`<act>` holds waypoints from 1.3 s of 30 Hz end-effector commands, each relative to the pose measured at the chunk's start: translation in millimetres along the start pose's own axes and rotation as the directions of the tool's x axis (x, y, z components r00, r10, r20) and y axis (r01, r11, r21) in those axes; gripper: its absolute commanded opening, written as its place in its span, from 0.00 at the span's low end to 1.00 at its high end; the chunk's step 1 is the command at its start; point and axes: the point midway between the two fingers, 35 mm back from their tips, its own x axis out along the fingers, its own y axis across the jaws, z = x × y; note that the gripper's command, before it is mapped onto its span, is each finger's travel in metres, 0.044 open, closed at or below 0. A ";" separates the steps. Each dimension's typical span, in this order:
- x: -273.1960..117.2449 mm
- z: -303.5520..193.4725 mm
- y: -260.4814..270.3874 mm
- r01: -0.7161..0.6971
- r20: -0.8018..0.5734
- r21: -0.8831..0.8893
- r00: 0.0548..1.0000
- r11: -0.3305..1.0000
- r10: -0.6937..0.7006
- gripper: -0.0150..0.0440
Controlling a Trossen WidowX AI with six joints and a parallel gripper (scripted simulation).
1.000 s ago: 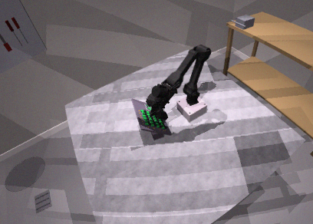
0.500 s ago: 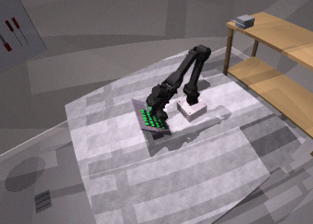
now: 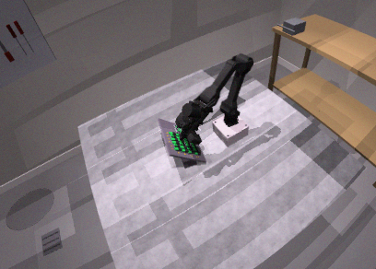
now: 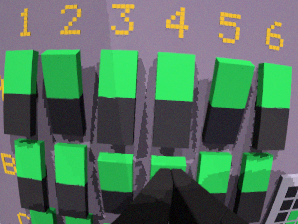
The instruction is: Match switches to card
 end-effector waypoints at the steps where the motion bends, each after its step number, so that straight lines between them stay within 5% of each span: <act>1: 1.0 -0.9 0.5 -0.004 -0.002 -0.003 1.000 1.000 0.004 0.25; 39: -11.0 0.9 1.7 -0.001 0.005 -0.001 1.000 1.000 0.001 0.25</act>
